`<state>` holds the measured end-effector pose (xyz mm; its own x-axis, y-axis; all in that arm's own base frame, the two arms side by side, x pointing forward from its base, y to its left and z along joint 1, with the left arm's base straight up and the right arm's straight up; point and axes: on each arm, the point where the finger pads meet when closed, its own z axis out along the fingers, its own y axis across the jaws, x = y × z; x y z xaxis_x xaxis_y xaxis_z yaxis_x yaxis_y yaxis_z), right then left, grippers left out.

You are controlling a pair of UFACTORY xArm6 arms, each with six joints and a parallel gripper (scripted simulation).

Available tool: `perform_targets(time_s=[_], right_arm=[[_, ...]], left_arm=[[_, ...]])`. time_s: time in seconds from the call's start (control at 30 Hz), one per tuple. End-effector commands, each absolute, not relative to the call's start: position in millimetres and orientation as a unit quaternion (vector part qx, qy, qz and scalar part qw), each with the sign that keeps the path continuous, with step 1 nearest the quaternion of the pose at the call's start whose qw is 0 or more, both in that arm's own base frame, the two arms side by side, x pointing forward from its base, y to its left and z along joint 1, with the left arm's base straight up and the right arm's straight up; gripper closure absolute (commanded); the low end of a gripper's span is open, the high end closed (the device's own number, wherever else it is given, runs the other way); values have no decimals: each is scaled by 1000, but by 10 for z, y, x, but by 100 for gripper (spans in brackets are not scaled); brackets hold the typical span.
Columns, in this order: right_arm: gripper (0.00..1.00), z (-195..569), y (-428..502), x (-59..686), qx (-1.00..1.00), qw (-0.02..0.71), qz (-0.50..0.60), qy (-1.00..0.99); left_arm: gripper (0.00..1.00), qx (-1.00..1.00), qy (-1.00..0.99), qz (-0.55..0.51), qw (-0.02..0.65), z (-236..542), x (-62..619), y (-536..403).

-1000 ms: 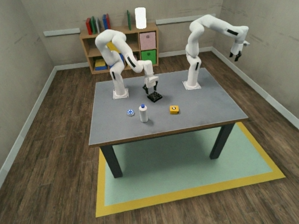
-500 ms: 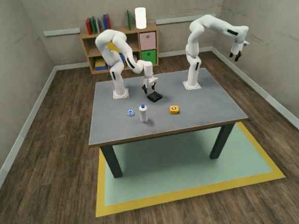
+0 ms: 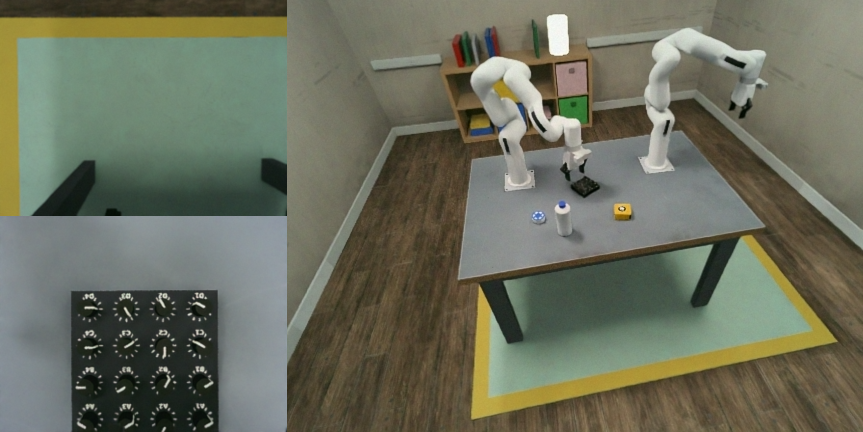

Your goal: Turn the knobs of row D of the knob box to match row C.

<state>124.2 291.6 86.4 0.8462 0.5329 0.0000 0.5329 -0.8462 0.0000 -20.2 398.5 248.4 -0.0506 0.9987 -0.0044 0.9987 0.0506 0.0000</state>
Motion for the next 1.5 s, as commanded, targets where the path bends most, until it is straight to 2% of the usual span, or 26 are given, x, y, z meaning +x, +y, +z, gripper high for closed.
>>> perform_targets(time_s=[0.0,1.47], right_arm=[[0,876,2929,1247,961,-1,1,277],[0,876,2878,1166,961,-1,1,277]], left_arm=[[0,689,725,0,0,2500,-202,3995],[0,689,725,0,0,2500,-202,3995]])
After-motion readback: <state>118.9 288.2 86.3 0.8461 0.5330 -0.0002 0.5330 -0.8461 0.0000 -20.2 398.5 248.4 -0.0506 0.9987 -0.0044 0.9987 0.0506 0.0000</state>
